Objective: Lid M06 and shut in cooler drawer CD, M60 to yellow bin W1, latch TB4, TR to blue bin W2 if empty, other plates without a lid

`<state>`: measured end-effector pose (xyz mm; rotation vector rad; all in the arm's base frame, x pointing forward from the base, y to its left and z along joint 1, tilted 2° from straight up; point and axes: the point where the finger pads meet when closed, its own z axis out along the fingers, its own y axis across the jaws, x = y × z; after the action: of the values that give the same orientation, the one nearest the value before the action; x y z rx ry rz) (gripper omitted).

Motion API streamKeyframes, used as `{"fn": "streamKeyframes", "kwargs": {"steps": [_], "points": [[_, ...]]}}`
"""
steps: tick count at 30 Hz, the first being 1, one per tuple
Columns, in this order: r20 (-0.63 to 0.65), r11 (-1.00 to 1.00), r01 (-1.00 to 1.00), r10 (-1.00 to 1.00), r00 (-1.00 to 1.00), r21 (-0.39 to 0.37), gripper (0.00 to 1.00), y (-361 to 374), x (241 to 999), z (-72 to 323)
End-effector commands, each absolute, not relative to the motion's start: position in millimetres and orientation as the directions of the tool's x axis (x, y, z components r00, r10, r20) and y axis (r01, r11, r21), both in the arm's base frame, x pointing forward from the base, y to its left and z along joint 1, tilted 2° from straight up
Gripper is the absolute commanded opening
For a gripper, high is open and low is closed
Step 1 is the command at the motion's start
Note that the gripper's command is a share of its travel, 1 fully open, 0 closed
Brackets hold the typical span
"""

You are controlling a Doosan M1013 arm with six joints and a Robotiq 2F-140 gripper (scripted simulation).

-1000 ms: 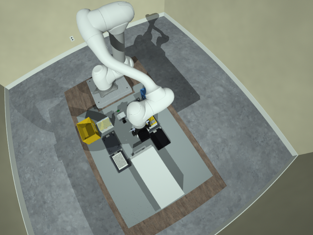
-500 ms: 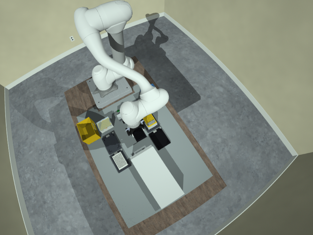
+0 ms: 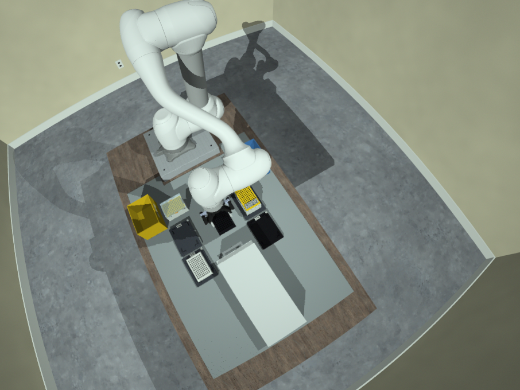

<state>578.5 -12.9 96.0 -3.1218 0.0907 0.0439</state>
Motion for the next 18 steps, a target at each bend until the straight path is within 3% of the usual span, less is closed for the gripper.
{"fn": "streamKeyframes", "kwargs": {"steps": [1, 18], "points": [[-0.028, -0.998, -0.058, -0.058, 0.998, -0.018, 0.00, -18.7, 574.0, 96.2], [-0.028, -0.998, -0.058, -0.058, 0.998, -0.018, 0.00, -50.0, 549.2, 96.3]]}}
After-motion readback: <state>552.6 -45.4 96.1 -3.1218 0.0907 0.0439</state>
